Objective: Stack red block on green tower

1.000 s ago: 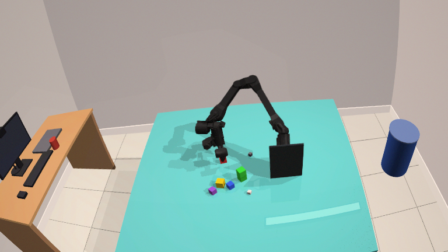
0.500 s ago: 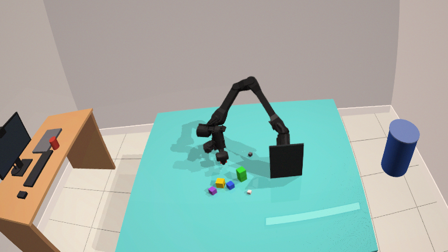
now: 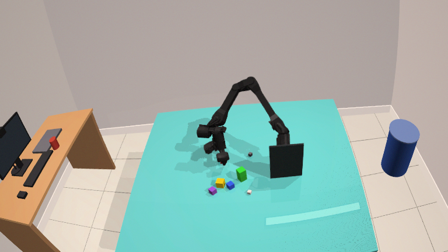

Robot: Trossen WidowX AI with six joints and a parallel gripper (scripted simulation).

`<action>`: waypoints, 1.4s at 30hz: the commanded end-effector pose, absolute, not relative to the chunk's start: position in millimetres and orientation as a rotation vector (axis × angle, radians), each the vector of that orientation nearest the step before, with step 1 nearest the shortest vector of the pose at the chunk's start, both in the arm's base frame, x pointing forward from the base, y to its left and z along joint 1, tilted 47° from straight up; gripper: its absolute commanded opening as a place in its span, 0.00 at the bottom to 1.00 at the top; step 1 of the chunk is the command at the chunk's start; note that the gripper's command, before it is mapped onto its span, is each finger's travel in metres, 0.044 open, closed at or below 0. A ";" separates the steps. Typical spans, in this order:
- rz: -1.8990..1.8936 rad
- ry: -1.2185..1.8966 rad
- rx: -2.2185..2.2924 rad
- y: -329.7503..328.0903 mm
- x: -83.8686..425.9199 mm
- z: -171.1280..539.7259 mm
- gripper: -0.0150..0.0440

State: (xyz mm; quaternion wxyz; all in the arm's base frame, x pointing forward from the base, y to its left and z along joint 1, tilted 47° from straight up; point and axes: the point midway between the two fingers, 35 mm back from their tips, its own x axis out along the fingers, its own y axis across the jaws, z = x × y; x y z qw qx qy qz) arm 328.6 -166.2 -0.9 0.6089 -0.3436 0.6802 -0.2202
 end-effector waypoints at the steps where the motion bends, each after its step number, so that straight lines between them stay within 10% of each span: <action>1: -0.502 1.576 -0.795 -165.7 327.7 -1.3 0.91; 10: -0.502 1.576 -0.795 -165.7 327.7 -1.3 0.51; 21: -0.501 1.576 -0.795 -158.8 328.6 5.1 0.25; 42: -0.497 1.576 -0.791 -80.1 331.8 77.7 0.25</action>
